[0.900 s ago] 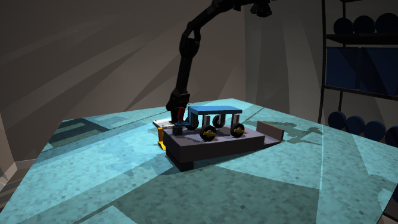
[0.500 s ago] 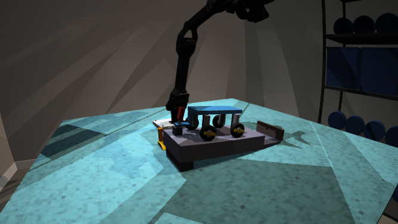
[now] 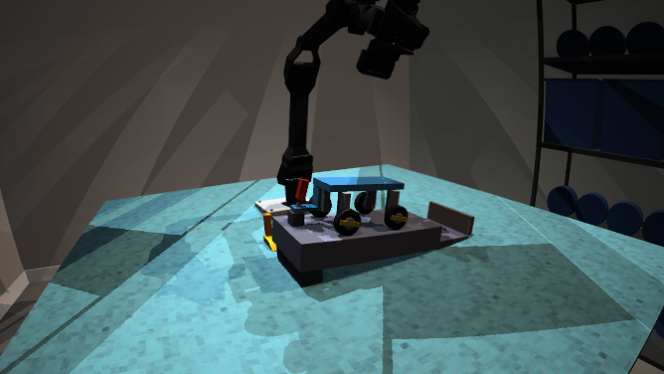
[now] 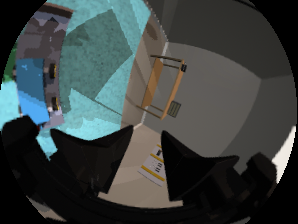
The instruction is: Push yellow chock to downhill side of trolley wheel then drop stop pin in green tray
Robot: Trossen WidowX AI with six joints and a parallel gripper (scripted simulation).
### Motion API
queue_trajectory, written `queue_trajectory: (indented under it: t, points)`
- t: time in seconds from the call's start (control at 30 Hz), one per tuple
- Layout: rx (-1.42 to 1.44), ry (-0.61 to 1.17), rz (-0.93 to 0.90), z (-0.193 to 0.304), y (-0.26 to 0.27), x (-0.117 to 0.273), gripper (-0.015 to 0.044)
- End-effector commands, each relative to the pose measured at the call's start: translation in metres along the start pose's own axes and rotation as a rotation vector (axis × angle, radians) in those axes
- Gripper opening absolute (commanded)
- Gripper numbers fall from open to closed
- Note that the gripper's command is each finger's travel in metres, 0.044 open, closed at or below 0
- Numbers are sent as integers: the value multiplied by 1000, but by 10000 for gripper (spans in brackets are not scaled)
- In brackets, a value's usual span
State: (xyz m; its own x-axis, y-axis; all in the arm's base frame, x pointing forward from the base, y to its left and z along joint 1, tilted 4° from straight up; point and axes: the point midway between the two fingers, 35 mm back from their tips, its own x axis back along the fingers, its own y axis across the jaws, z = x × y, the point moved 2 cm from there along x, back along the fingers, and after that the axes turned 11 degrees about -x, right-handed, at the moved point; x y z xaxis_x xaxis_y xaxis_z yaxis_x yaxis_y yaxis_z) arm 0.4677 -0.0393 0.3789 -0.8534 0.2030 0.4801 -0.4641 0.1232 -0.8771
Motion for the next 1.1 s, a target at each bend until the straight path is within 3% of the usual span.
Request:
queue_trajectory:
  t: [0.0,0.57,1.07]
  points:
    - [-188,41,-75,21,22,-3,190]
    - [-1103,396,-296,113,124,5,190]
    - [-1899,889,-293,167,219,45,190]
